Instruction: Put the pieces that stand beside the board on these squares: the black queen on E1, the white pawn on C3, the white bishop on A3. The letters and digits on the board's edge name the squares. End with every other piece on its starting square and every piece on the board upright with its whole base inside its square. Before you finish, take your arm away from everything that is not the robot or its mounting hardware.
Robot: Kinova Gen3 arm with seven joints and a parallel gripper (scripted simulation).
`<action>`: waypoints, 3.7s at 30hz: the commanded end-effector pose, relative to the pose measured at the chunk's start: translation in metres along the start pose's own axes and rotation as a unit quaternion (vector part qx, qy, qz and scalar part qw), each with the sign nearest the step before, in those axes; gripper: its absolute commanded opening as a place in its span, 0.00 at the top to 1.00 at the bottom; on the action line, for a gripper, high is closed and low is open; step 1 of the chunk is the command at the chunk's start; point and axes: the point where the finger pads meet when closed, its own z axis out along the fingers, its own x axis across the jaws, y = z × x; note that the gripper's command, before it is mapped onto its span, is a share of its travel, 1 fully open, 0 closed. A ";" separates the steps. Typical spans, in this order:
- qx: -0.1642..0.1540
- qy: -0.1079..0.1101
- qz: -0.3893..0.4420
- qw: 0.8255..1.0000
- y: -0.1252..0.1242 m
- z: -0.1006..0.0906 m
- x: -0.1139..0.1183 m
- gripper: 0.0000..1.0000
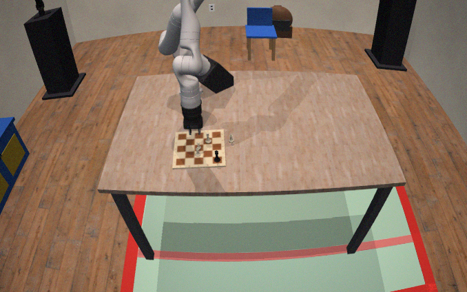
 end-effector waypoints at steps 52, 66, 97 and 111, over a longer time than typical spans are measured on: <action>-0.008 0.003 -0.096 0.995 -0.001 -0.015 0.014 0.00; -0.006 -0.003 -0.267 0.964 -0.007 -0.015 0.025 0.00; 0.000 -0.009 -0.772 0.636 -0.019 -0.014 0.078 0.00; -0.002 -0.008 -0.905 0.426 -0.026 -0.015 0.110 0.00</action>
